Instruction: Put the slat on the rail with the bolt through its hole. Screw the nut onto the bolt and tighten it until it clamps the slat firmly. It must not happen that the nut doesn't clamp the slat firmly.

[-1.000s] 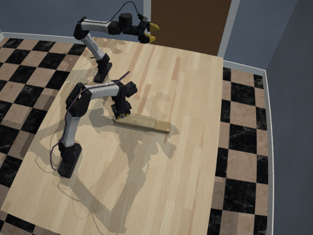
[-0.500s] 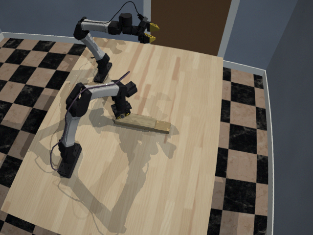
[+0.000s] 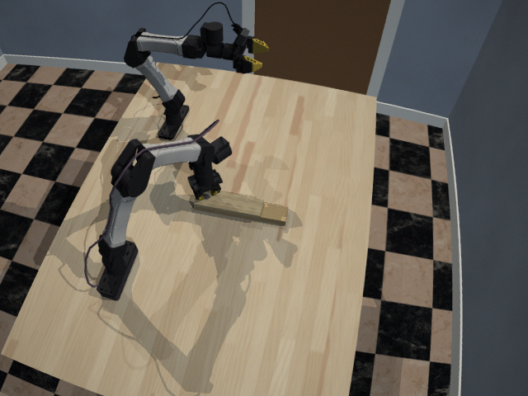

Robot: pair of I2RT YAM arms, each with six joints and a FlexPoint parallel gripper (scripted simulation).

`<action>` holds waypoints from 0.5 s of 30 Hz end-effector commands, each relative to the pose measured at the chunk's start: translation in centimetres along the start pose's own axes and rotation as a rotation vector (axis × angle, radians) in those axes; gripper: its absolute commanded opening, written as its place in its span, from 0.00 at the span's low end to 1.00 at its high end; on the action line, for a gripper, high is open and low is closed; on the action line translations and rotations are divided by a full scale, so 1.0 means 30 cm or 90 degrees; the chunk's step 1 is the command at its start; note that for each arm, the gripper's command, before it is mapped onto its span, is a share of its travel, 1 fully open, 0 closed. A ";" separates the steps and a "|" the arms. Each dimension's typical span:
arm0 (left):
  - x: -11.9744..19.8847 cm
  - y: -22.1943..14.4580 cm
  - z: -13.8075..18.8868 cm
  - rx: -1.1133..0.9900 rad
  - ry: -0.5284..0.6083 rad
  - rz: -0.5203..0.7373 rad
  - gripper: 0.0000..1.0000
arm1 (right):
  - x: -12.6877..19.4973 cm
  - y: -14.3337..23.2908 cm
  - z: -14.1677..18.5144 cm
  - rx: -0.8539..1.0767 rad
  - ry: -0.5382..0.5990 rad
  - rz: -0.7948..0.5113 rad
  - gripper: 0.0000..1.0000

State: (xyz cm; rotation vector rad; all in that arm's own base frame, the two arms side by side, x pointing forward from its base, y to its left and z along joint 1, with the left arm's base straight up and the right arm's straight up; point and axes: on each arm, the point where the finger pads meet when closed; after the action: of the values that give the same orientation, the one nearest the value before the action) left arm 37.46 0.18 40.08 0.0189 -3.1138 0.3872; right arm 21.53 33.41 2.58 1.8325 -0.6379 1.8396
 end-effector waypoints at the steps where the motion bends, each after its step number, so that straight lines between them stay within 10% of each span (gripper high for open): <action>1: 0.006 -0.008 -0.024 -0.001 -0.012 0.004 1.00 | -0.017 -0.003 -0.003 0.002 -0.003 0.003 0.36; 15: 0.006 -0.008 -0.024 -0.001 -0.012 0.004 1.00 | -0.029 -0.003 -0.003 0.002 -0.003 0.003 0.36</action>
State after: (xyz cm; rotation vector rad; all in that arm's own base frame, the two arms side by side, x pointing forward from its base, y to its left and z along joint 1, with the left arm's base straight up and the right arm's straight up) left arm 37.46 0.18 40.08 0.0189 -3.1138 0.3872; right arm 21.65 33.60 2.51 1.8335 -0.6489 1.8453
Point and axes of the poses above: on each arm, the point where the finger pads meet when closed, its own x axis back along the fingers, its own y axis across the jaws, z = x × y, and after that the axes turned 14 degrees about x, right-handed
